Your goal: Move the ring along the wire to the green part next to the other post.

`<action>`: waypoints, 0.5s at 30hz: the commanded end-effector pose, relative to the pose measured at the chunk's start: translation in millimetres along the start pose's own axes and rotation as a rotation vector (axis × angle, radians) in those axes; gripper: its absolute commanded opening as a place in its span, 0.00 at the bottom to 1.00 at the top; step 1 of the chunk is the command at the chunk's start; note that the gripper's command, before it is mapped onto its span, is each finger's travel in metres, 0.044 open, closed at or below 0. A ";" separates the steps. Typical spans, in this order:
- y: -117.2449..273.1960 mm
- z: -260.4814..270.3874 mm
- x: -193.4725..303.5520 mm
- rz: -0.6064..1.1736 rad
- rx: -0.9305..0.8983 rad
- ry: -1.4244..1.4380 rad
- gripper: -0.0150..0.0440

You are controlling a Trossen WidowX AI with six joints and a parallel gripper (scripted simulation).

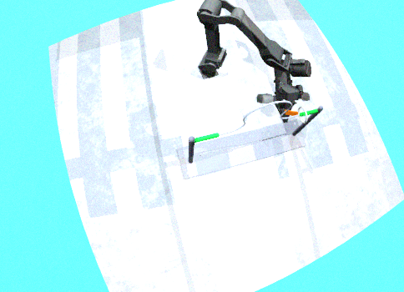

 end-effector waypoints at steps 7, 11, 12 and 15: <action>0.6 7.1 -0.9 -0.007 0.003 -0.005 0.00; -1.7 7.4 2.9 -0.007 0.003 -0.005 0.00; -2.5 7.5 4.3 -0.007 0.003 -0.005 0.00; -4.9 7.6 8.6 -0.007 0.003 -0.005 0.00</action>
Point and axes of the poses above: the point midway between the two fingers, 35 mm back from their tips, its own y axis back along the fingers, its own z axis across the jaws, x = y × z, the point moved 1 cm from there along y, back along the fingers, and after that the axes turned 1 degree about -y, right-handed, at the moved point
